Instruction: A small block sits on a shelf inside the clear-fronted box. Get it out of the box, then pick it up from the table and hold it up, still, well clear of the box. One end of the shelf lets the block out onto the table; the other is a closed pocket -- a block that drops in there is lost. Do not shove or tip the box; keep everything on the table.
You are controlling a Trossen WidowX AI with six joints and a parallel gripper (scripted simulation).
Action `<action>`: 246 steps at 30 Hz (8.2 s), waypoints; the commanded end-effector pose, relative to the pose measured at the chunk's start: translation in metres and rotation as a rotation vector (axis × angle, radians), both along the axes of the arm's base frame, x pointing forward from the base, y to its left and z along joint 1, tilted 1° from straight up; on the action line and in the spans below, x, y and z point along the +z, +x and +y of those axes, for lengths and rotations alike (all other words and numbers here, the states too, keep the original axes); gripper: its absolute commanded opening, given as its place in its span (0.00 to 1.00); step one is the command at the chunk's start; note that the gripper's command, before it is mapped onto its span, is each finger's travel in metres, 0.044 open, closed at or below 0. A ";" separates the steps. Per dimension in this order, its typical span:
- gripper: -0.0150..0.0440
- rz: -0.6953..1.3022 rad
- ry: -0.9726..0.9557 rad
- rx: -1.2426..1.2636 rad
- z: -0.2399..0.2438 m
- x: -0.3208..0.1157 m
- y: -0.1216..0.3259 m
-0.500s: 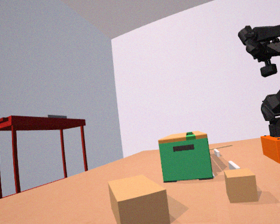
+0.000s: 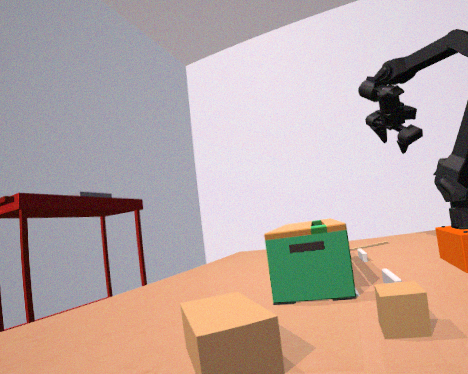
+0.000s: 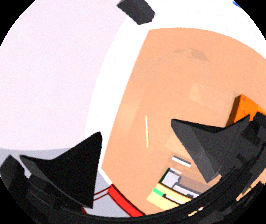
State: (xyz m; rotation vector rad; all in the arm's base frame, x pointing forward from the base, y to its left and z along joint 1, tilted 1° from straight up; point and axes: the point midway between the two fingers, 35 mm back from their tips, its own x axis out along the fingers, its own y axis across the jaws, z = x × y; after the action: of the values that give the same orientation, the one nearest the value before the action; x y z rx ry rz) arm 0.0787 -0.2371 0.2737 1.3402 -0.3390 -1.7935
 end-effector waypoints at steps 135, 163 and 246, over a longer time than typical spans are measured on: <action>0.93 0.291 1.097 1.236 0.227 -0.224 0.211; 0.93 0.291 1.097 1.236 0.232 -0.224 0.210; 0.93 0.286 1.105 1.238 0.333 -0.224 0.199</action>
State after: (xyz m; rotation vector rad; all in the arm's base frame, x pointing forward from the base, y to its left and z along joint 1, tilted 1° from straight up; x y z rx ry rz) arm 0.2792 0.0896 0.0505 1.3621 1.5141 -0.9417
